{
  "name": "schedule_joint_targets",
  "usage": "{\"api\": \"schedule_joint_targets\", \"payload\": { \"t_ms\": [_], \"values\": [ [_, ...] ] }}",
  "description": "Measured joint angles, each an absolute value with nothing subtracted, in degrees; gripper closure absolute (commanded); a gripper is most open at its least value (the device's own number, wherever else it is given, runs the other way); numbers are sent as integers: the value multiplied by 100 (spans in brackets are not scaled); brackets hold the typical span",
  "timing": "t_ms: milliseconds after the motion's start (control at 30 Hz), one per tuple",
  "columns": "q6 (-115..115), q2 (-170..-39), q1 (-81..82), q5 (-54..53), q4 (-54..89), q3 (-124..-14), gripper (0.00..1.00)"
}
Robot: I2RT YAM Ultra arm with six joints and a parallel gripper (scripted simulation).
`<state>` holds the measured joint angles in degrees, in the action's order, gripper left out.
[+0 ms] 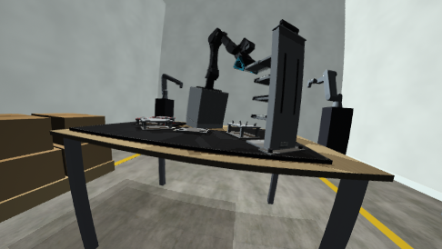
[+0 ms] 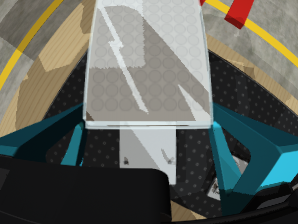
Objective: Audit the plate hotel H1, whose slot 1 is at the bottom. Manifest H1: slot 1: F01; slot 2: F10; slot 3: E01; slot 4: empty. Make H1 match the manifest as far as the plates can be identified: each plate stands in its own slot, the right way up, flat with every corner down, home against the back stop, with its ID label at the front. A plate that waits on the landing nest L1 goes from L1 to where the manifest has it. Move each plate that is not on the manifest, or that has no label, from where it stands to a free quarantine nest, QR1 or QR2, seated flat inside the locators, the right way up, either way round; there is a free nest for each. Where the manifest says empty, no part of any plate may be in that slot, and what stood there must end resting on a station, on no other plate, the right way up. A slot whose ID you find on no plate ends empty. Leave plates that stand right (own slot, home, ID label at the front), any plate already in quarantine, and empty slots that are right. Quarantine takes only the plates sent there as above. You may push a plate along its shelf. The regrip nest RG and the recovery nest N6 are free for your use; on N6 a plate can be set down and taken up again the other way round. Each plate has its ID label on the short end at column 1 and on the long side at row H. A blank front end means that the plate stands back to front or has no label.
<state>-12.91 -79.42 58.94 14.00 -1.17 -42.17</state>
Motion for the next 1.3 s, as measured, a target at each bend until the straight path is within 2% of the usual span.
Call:
{"api": "schedule_joint_targets", "payload": {
  "t_ms": [1300],
  "values": [
    [-1518,-7017,6292,1699,-10,-3291,14]
  ]
}}
